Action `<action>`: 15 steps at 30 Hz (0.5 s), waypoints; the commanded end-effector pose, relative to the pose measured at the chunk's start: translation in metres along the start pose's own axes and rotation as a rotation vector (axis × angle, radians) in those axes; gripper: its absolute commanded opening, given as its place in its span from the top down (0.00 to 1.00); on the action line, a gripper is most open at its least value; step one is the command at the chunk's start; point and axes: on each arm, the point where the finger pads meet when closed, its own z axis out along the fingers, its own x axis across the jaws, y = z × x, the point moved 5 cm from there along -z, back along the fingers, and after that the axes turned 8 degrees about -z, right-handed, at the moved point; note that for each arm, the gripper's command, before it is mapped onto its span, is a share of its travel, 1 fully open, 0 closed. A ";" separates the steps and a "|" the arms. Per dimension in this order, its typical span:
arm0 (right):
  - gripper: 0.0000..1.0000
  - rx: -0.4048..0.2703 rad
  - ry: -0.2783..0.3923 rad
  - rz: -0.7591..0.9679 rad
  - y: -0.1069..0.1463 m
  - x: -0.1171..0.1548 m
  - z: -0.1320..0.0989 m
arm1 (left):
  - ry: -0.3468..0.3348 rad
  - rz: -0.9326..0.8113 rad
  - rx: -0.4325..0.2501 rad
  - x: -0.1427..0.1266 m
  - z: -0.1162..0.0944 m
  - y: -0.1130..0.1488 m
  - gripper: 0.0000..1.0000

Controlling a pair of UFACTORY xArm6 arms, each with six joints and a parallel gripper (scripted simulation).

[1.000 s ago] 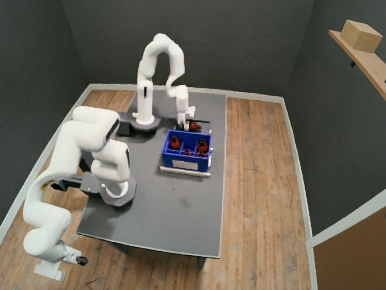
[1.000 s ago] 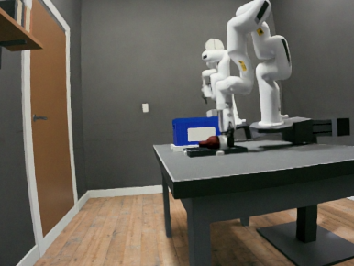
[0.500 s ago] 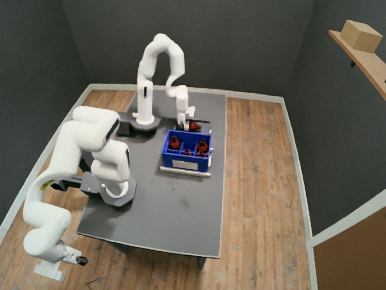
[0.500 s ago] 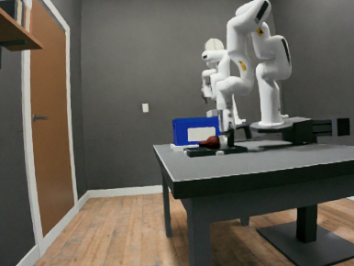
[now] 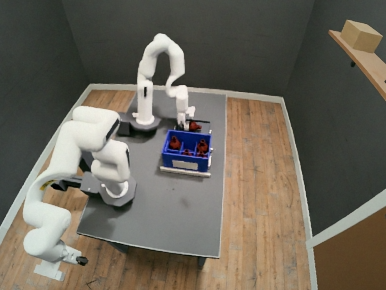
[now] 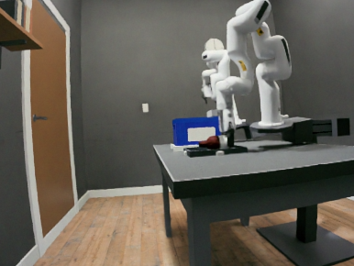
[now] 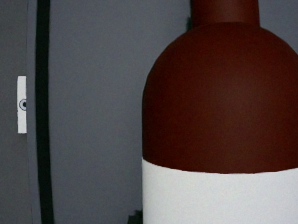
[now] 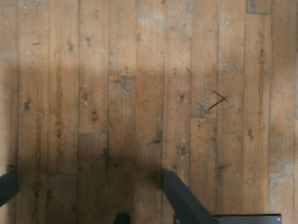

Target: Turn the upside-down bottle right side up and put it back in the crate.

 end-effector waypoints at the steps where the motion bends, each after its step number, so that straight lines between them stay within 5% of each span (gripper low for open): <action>1: 0.00 0.004 0.001 0.000 -0.001 0.000 -0.002 | 0.000 0.000 0.001 0.000 0.000 0.000 0.14; 15: 0.00 0.004 0.001 0.000 -0.001 0.000 -0.002 | 0.000 0.000 0.001 0.000 0.000 0.000 0.06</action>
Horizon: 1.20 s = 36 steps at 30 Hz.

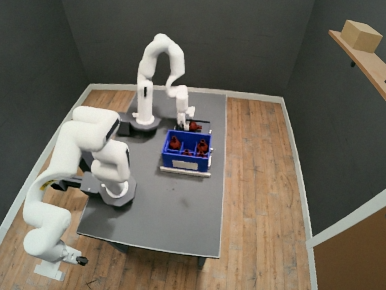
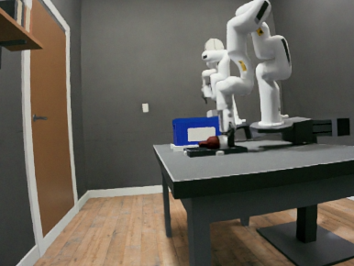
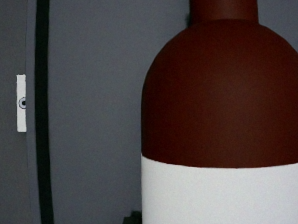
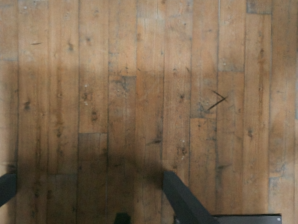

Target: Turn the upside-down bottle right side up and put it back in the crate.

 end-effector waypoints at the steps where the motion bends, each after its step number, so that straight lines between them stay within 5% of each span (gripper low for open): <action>1: 0.00 0.004 0.001 0.000 -0.001 0.000 -0.002 | 0.000 0.000 0.003 0.000 -0.001 -0.001 0.06; 36: 0.00 0.004 0.001 0.000 -0.001 0.000 -0.002 | 0.000 0.000 0.003 0.000 -0.006 -0.001 0.00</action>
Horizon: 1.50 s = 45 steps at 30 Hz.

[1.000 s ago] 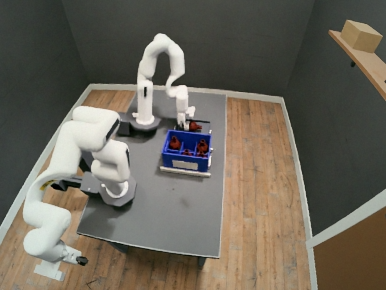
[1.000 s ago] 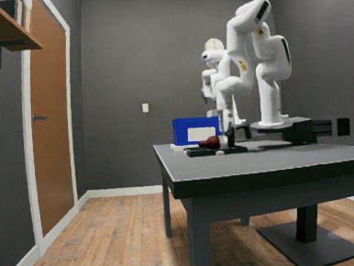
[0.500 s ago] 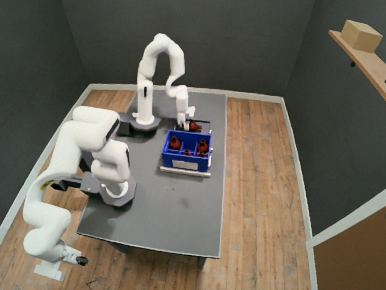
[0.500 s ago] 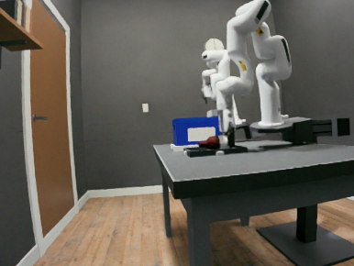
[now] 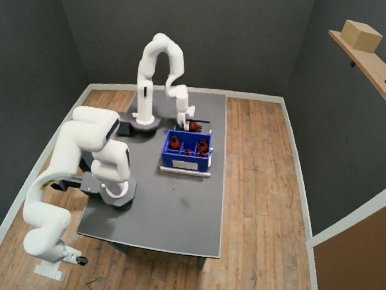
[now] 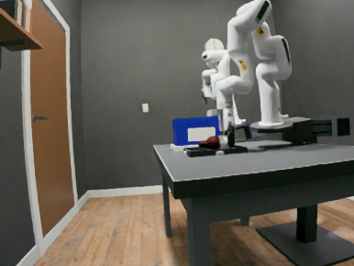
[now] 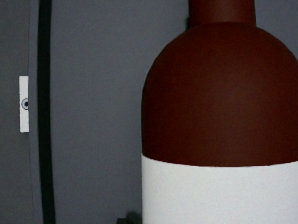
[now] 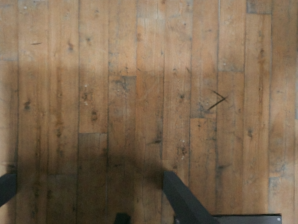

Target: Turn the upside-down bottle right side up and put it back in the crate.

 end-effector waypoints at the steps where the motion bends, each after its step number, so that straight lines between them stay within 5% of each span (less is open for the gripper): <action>1: 0.00 0.004 0.001 0.000 -0.001 0.000 -0.002 | 0.000 0.000 0.001 0.000 -0.004 -0.001 0.00; 28: 0.00 0.004 0.001 0.000 -0.001 0.000 -0.002 | 0.000 0.000 0.001 0.000 -0.035 -0.001 0.00; 45: 0.00 0.004 0.001 0.000 -0.001 0.000 -0.002 | 0.000 0.000 0.001 0.002 -0.076 -0.018 0.00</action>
